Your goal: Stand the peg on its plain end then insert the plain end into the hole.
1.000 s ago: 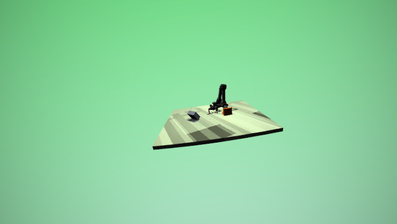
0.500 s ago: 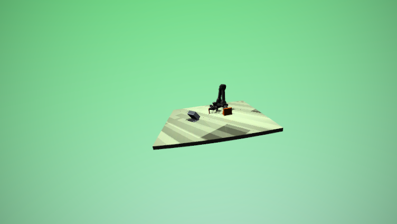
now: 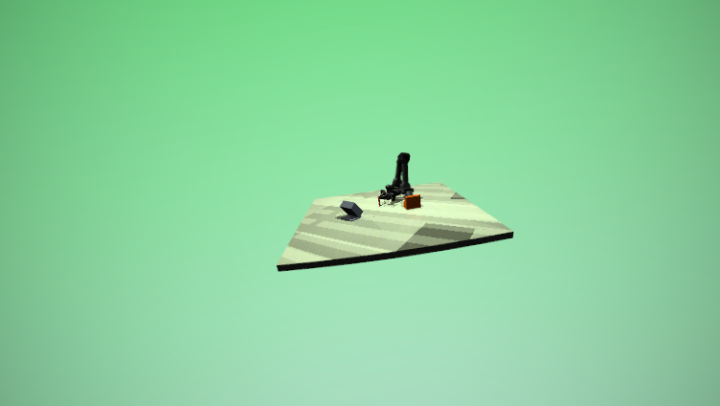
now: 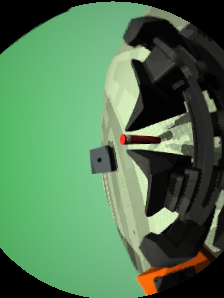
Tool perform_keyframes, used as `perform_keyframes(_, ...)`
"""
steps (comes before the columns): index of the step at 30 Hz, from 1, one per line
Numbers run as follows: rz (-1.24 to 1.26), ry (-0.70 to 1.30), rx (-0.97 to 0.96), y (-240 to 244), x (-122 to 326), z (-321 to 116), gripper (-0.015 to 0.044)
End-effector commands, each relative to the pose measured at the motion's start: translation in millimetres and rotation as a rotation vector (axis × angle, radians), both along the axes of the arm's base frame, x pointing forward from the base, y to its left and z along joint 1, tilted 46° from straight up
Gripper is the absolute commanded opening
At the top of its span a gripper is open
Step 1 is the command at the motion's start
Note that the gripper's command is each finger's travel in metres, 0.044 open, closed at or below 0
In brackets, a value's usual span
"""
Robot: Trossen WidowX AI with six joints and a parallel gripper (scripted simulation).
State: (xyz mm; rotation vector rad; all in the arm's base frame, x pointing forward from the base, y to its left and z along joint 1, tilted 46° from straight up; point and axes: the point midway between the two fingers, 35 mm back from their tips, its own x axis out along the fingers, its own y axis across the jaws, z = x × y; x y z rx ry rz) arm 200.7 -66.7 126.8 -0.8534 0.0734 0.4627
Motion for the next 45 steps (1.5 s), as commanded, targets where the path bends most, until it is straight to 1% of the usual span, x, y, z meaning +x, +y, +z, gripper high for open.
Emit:
perform_keyframes(1,0.000,0.000,0.000,0,0,0,0.0130)
perform_keyframes(11,0.000,0.000,0.000,0,0,0,0.0130)
perform_keyframes(23,0.000,0.000,0.000,0,0,0,0.0440)
perform_keyframes(30,0.000,0.000,0.000,0,0,0,0.0440)
perform_keyframes(33,0.022,0.037,-0.016,9,4,5,0.0440)
perform_keyframes(39,0.055,0.124,-0.078,47,12,33,0.0440)
perform_keyframes(45,0.029,0.097,-0.082,85,2,72,0.0440)
